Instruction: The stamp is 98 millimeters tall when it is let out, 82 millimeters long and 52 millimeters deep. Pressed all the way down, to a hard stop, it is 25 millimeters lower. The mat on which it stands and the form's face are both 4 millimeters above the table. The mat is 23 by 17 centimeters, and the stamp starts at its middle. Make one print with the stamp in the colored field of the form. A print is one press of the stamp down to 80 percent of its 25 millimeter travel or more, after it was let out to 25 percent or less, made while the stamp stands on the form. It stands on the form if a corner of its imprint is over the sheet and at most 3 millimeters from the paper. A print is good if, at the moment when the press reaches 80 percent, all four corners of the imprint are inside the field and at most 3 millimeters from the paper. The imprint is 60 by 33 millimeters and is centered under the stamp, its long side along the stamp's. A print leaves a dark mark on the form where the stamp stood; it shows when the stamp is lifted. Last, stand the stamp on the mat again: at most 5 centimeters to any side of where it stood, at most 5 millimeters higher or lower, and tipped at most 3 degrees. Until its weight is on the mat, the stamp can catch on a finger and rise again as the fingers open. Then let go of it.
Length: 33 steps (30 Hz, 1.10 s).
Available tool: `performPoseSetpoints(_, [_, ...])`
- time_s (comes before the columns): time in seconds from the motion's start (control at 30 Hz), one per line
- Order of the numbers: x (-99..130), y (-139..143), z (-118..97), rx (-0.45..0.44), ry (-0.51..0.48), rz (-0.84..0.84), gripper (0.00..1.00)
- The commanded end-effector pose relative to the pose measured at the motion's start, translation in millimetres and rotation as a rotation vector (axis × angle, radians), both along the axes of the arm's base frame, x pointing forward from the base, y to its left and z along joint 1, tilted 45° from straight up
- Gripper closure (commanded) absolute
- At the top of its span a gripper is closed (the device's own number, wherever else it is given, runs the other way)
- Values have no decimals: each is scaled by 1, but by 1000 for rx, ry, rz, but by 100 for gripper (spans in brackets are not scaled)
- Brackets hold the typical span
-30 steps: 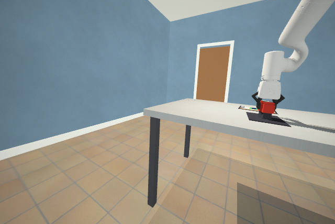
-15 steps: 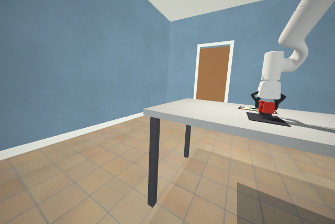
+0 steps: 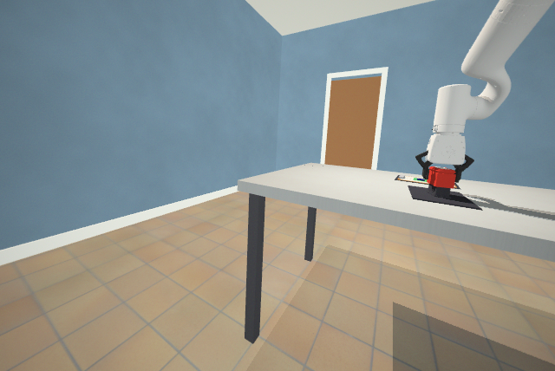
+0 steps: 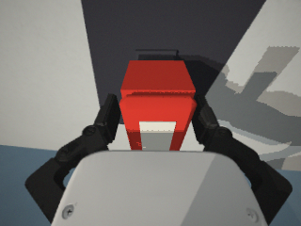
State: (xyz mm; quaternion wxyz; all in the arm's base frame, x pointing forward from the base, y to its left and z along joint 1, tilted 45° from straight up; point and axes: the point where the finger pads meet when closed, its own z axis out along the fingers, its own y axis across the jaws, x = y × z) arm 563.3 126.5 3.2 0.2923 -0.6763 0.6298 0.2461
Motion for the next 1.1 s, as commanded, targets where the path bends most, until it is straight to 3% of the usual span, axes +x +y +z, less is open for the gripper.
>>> performPoseSetpoints(0.0, [1,0,1,0,-1,-1,3])
performPoseSetpoints(0.17, [1,-3,3,0,-1,-1,3])
performPoseSetpoints(0.37, [-2,-56,56,0,-1,-1,3])
performPoseSetpoints(0.43, [-3,-64,64,0,-1,-1,3])
performPoseSetpoints(1.07, [-3,-64,64,0,-1,-1,3])
